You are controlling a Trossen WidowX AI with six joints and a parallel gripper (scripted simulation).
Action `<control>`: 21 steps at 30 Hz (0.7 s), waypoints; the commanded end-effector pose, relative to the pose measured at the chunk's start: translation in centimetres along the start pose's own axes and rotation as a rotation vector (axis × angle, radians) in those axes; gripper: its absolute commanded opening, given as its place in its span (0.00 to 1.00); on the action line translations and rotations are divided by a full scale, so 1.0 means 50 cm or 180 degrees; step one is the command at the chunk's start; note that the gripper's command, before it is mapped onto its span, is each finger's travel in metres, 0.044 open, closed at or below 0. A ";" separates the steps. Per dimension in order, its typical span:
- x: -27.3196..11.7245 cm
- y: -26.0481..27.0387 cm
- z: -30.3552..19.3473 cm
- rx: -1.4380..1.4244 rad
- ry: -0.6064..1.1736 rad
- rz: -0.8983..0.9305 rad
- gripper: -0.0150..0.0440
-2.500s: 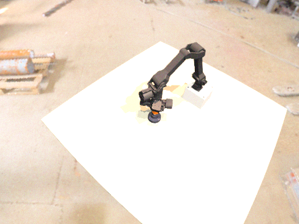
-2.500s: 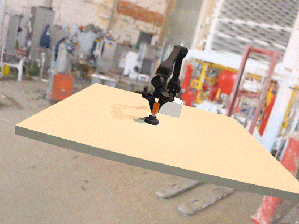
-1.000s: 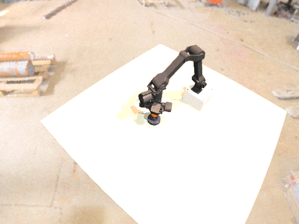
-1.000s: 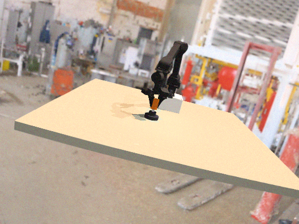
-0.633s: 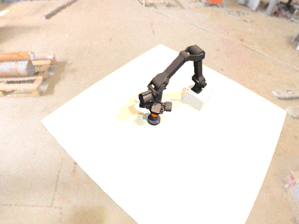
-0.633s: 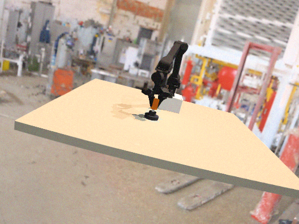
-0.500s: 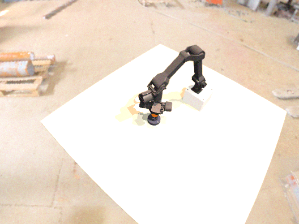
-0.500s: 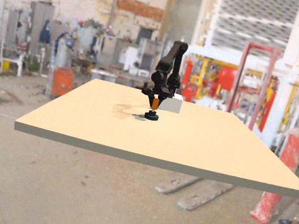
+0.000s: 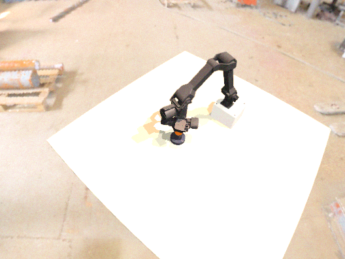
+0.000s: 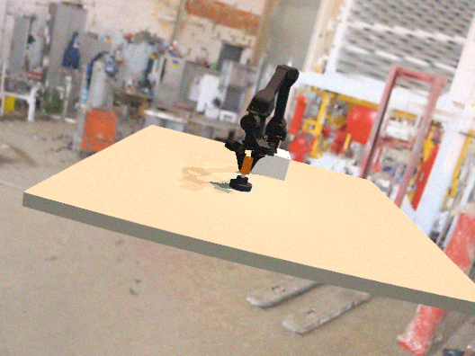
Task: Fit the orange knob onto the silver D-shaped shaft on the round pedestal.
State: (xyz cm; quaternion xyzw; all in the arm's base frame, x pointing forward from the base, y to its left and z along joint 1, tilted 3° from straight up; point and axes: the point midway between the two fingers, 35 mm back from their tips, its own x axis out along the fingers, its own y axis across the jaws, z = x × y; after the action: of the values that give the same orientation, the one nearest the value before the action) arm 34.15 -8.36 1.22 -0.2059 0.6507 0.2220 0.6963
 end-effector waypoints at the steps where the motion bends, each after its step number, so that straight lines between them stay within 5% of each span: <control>1: 0.000 -0.002 0.002 -0.0014 -0.0016 -0.0016 0.25; 21: -0.016 -0.008 0.007 0.0329 -0.0018 -0.0016 0.25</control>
State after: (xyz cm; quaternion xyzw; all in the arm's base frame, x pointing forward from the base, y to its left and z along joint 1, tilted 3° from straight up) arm 34.14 -8.42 1.59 -0.1704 0.6630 0.1912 0.7035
